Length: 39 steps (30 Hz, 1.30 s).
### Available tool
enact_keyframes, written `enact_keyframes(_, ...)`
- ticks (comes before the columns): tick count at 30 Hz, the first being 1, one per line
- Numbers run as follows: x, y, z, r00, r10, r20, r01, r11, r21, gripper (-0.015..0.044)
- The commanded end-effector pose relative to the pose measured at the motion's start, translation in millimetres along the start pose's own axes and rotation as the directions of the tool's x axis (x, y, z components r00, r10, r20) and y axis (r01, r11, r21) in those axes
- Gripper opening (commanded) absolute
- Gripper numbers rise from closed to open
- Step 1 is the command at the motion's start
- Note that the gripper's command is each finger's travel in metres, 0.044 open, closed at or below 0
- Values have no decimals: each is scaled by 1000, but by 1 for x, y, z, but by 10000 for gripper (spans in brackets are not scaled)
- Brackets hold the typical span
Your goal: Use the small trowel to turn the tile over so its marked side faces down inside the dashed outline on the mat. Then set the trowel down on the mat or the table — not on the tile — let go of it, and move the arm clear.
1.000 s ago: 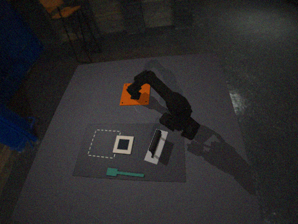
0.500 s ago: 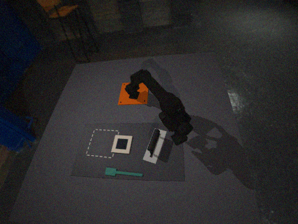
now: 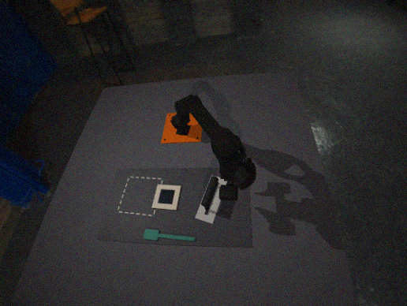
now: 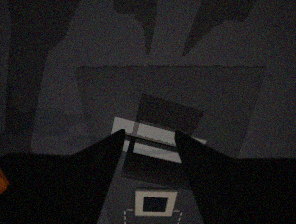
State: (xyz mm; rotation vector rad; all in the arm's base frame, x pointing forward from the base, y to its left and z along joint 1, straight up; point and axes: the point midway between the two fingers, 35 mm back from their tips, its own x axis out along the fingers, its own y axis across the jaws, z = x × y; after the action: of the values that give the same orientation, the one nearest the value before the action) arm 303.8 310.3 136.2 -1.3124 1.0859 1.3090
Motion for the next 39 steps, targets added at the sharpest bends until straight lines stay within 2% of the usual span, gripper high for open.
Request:
enact_keyframes(1, -1, -1, -7, 1000, 4, -7, -2, 989, 148, 270)
enact_keyframes(9, -3, -6, -19, 1000, 2, -8, 1, 911, 413, 270)
enact_keyframes(18, -6, -10, -31, 1000, 1, -9, 5, 740, 673, 270)
enact_keyframes(29, -10, -15, -47, 1000, 0, -11, 10, 437, 900, 270)
enact_keyframes(39, -13, -19, -61, 1000, -1, -13, 13, 105, 994, 270)
